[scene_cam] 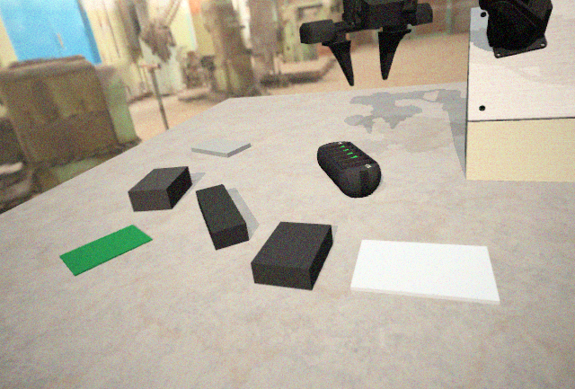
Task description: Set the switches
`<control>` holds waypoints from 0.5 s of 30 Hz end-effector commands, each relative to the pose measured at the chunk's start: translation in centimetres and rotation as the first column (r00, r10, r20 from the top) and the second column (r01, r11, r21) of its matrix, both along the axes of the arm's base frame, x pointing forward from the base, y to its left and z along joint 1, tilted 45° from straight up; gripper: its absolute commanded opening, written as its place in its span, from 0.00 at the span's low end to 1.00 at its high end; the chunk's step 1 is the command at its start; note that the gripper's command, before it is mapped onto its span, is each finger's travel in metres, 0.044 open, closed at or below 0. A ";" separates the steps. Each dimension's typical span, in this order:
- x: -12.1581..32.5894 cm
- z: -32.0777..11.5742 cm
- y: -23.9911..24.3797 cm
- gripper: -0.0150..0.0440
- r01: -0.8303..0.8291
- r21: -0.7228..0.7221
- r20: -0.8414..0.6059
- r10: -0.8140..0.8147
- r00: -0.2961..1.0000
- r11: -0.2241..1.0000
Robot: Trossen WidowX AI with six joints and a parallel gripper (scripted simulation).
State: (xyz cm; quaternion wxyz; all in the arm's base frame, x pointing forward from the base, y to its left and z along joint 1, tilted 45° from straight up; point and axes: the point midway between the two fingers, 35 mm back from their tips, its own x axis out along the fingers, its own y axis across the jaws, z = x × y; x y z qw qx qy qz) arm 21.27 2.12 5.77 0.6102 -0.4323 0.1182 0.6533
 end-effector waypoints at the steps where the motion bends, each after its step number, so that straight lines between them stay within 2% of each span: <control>1: -0.4 2.5 -1.9 0.51 -0.005 -0.007 0.025 0.005 1.000 1.000; 7: -0.4 2.5 -1.9 0.25 -0.005 -0.007 0.025 0.005 1.000 1.000; 15: -0.4 2.5 -1.9 0.25 -0.005 -0.007 0.025 0.005 1.000 1.000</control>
